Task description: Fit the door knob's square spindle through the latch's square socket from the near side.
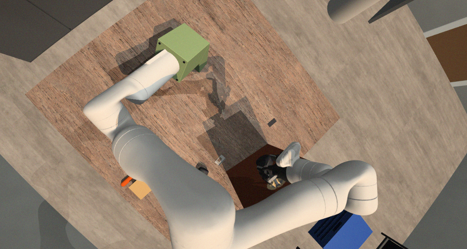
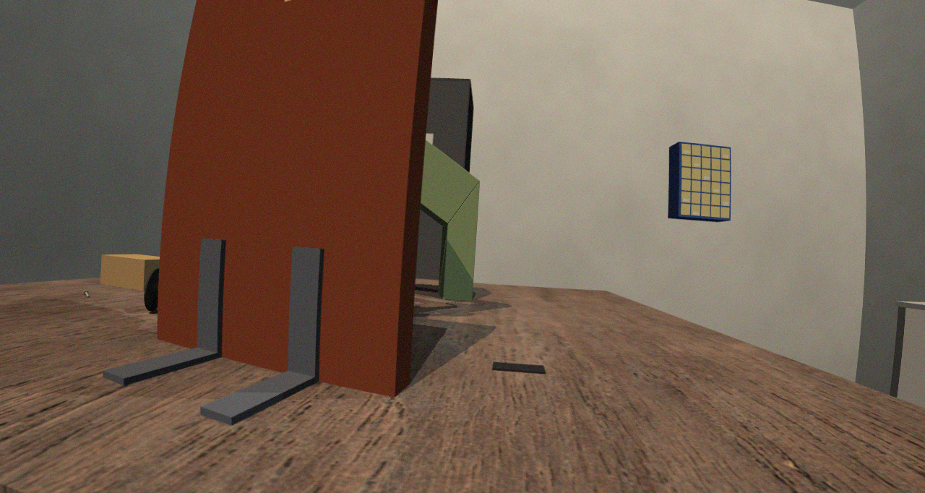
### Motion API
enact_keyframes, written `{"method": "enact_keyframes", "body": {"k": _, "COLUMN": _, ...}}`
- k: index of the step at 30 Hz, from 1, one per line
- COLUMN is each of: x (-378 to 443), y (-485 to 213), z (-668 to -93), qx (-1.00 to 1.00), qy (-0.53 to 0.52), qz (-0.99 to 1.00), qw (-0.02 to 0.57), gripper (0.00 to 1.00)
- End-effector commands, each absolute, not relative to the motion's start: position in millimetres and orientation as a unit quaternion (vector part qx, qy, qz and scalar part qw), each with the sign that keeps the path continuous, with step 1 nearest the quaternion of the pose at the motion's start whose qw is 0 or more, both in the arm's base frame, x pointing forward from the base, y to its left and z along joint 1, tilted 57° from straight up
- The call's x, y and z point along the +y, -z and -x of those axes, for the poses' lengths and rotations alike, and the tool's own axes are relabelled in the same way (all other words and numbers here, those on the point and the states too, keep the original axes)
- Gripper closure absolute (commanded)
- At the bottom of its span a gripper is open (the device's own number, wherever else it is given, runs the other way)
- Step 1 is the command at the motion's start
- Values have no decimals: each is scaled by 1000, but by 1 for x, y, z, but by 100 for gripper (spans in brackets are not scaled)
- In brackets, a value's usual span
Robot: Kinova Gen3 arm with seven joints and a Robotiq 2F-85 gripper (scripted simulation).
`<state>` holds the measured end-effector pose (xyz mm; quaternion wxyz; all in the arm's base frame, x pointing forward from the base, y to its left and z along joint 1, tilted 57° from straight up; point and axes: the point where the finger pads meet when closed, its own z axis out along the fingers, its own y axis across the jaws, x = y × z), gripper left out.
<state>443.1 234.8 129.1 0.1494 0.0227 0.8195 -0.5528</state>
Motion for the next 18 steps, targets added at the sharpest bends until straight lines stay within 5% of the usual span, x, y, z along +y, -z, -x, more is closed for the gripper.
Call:
{"method": "enact_keyframes", "body": {"k": 1, "x": 234, "y": -133, "z": -446, "qx": 817, "qy": 557, "qz": -20, "qw": 150, "gripper": 37}}
{"method": "enact_keyframes", "body": {"k": 18, "x": 236, "y": -134, "z": -450, "qx": 817, "qy": 556, "qz": -20, "qw": 151, "gripper": 37}}
